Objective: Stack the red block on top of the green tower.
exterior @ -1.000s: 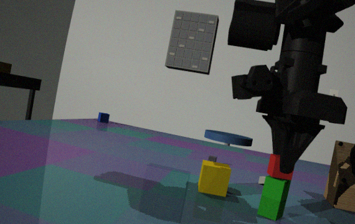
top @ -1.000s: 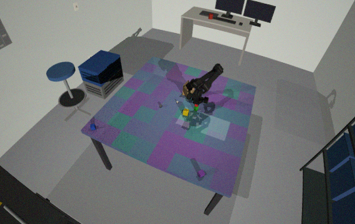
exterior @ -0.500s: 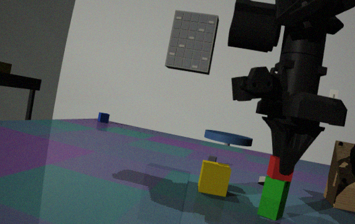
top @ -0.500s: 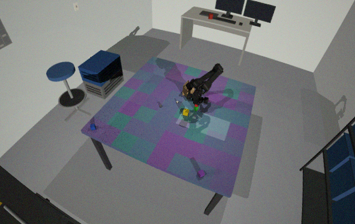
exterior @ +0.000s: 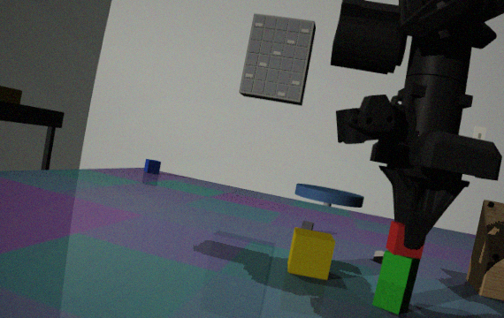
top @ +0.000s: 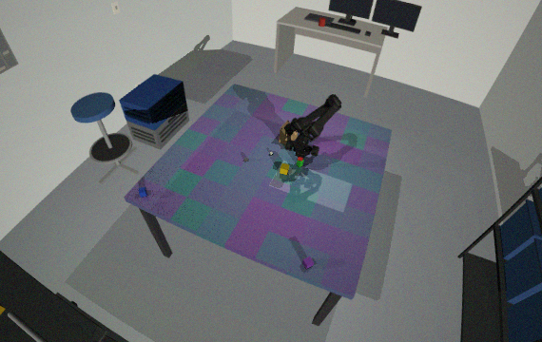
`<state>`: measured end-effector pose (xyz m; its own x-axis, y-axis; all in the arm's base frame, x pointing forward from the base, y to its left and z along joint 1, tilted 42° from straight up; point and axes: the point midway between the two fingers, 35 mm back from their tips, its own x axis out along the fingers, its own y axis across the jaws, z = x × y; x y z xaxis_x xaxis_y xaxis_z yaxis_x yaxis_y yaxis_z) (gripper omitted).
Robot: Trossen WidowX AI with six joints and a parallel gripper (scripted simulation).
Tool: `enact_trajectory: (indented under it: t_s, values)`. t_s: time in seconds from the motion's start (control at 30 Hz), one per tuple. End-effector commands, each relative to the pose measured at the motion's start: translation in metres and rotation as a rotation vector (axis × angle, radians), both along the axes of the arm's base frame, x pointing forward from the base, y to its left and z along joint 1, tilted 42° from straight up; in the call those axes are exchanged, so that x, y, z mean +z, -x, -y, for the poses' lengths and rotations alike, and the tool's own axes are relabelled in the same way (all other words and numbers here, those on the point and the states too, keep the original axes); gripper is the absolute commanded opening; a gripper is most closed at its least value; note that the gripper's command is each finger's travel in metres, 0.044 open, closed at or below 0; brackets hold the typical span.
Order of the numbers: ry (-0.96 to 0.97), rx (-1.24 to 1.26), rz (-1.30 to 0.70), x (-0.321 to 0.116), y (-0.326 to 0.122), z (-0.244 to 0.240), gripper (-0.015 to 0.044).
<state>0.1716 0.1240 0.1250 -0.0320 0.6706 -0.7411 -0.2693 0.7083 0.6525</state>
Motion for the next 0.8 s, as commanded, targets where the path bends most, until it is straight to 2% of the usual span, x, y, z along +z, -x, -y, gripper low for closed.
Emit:
enact_trajectory:
  t_s: [0.0, 0.33, 0.77]
  values:
    - [0.0, 0.001, 0.0, -0.0002, 0.0001, -0.0001, 0.0184]
    - [0.0, 0.001, 0.0, -0.0002, 0.0001, -0.0001, 0.044]
    - [0.0, 0.001, 0.0, -0.0002, 0.0001, -0.0001, 0.044]
